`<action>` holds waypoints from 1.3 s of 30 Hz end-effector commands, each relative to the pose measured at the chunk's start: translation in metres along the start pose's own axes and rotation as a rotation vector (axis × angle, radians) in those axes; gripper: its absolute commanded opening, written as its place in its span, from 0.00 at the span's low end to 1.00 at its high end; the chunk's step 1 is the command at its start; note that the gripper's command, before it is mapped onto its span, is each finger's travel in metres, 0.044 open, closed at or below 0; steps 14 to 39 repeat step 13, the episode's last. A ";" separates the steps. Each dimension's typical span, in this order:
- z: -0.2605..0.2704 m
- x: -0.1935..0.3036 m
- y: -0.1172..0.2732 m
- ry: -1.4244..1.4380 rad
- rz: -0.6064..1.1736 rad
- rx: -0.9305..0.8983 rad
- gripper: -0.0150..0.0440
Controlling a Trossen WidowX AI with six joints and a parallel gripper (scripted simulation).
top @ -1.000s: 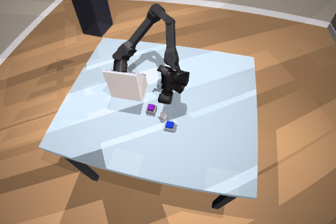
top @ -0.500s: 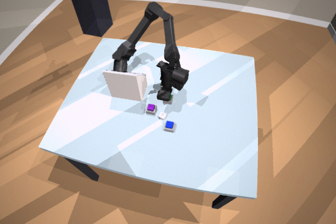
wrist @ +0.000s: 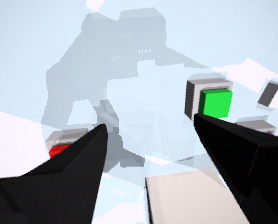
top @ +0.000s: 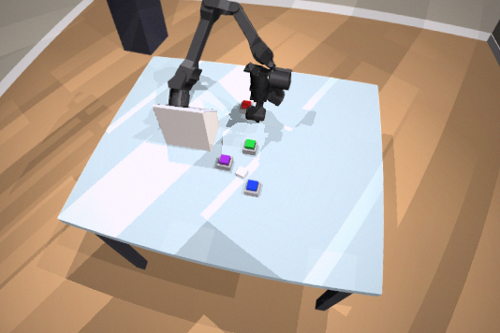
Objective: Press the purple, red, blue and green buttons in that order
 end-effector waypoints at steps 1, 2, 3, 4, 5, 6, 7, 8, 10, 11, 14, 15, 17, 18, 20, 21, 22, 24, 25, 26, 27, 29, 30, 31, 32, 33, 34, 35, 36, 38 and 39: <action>0.047 0.008 0.014 -0.008 0.000 -0.011 0.93; 0.059 0.012 0.018 -0.013 0.002 -0.014 0.93; 0.072 0.017 0.021 -0.019 0.005 -0.018 0.93; 0.083 0.022 0.025 -0.024 0.007 -0.022 0.93; 0.094 0.027 0.029 -0.028 0.010 -0.027 0.93; 0.102 0.031 0.031 -0.032 0.012 -0.030 0.93; 0.108 0.035 0.034 -0.035 0.014 -0.033 0.93; 0.113 0.038 0.035 -0.037 0.016 -0.035 0.93; 0.116 0.040 0.037 -0.039 0.017 -0.037 0.93; 0.116 0.040 0.037 -0.039 0.017 -0.037 0.93; 0.116 0.040 0.037 -0.039 0.017 -0.037 0.93; 0.116 0.040 0.037 -0.039 0.017 -0.037 0.93; 0.116 0.040 0.037 -0.039 0.017 -0.037 0.93; 0.116 0.040 0.037 -0.039 0.017 -0.037 0.93; 0.116 0.040 0.037 -0.039 0.017 -0.037 0.93; 0.116 0.040 0.037 -0.039 0.017 -0.037 0.93; 0.116 0.040 0.037 -0.039 0.017 -0.037 0.93; 0.116 0.040 0.037 -0.039 0.017 -0.037 0.93; 0.116 0.040 0.037 -0.039 0.017 -0.037 0.93; 0.116 0.040 0.037 -0.039 0.017 -0.037 0.93; 0.116 0.040 0.037 -0.039 0.017 -0.037 0.93; 0.116 0.040 0.037 -0.039 0.017 -0.037 0.93; 0.116 0.040 0.037 -0.039 0.017 -0.037 0.93; 0.116 0.040 0.037 -0.039 0.017 -0.037 0.93; 0.116 0.040 0.037 -0.039 0.017 -0.037 0.93; 0.116 0.040 0.037 -0.039 0.017 -0.037 0.93; 0.116 0.040 0.037 -0.039 0.017 -0.037 0.93; 0.116 0.040 0.037 -0.039 0.017 -0.037 0.93; 0.116 0.040 0.037 -0.039 0.017 -0.037 0.93; 0.116 0.040 0.037 -0.039 0.017 -0.037 0.93; 0.116 0.040 0.037 -0.039 0.017 -0.037 0.93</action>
Point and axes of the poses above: the point midway between the two fingers, 35 mm back from their tips, its own y axis back along the fingers, its own z axis across the jaws, x = y × z, the point moved 5 cm from there along y, back along the fingers, and after that the axes turned 7 degrees about -y, right-handed, at the moved point
